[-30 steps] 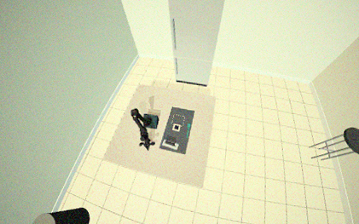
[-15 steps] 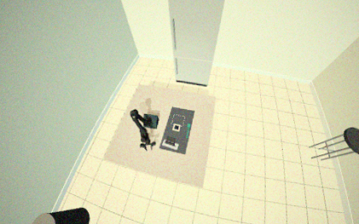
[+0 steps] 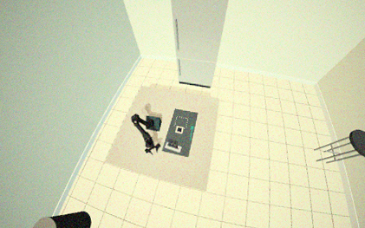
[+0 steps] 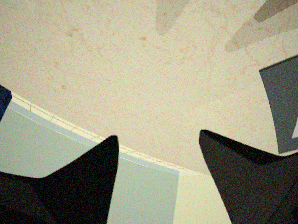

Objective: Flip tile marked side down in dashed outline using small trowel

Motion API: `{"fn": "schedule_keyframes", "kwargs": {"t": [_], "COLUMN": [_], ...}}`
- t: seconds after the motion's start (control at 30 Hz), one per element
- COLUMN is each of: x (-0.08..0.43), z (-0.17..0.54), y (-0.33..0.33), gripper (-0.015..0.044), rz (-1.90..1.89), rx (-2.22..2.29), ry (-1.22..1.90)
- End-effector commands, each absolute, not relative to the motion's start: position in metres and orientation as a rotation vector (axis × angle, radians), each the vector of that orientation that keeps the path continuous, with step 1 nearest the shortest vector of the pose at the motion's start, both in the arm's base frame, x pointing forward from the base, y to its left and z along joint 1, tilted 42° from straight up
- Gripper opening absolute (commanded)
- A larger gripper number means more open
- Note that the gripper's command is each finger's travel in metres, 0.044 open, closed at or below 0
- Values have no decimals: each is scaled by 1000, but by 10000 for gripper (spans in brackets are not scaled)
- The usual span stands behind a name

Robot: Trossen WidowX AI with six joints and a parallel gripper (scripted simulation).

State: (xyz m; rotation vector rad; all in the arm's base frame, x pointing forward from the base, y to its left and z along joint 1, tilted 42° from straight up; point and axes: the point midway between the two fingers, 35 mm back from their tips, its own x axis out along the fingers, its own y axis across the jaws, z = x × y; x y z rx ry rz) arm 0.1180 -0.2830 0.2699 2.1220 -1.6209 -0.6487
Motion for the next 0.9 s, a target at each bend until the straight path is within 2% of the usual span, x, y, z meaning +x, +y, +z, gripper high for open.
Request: {"fn": "schedule_keyframes", "kwargs": {"t": [0.0, 0.87], "x": [126, 180], "z": [268, 257], "y": [-285, -284], "gripper": [270, 270], "rz": [-742, -1260], "rx": [2086, 1692], "ry": [-1546, -855]}}
